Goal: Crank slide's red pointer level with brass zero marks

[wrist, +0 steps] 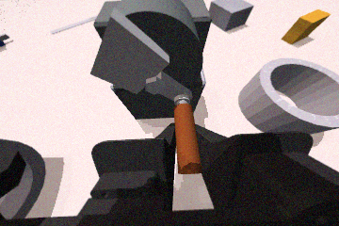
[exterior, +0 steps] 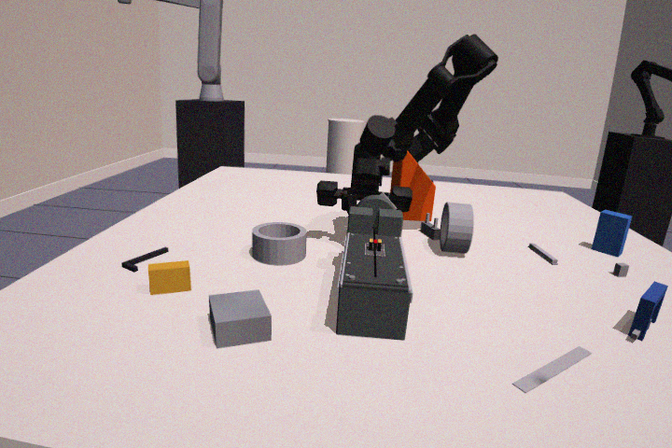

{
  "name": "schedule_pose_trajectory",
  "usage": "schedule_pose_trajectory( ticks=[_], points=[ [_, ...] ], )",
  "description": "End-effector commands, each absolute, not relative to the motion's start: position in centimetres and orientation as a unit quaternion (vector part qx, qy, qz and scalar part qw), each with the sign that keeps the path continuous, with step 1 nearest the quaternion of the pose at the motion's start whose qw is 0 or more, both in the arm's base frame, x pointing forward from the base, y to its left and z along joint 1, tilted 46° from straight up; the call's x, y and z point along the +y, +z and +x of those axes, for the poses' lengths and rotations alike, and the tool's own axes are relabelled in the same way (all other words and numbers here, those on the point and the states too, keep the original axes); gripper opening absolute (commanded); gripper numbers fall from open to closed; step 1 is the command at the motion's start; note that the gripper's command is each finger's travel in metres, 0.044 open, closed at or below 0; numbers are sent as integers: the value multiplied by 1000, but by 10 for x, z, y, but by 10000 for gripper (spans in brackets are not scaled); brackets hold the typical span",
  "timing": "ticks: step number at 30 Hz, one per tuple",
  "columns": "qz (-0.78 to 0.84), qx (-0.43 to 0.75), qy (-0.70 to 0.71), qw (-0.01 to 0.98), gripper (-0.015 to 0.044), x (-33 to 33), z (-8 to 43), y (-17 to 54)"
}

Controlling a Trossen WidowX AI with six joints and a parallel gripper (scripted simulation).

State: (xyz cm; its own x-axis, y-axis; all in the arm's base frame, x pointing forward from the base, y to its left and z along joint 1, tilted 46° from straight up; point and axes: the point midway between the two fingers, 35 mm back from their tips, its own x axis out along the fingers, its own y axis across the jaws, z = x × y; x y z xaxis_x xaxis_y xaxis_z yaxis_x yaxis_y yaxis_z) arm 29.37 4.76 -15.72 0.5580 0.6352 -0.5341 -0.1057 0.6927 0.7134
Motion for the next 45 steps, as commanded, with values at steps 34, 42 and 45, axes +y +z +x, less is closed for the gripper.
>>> schedule_pose_trajectory(
  ticks=[34,42,45],
  points=[
    [318,413,224,824,440,8,306,-120],
    [309,413,220,828,440,-24,319,-97],
    [310,415,219,827,440,-35,322,-86]
  ],
)
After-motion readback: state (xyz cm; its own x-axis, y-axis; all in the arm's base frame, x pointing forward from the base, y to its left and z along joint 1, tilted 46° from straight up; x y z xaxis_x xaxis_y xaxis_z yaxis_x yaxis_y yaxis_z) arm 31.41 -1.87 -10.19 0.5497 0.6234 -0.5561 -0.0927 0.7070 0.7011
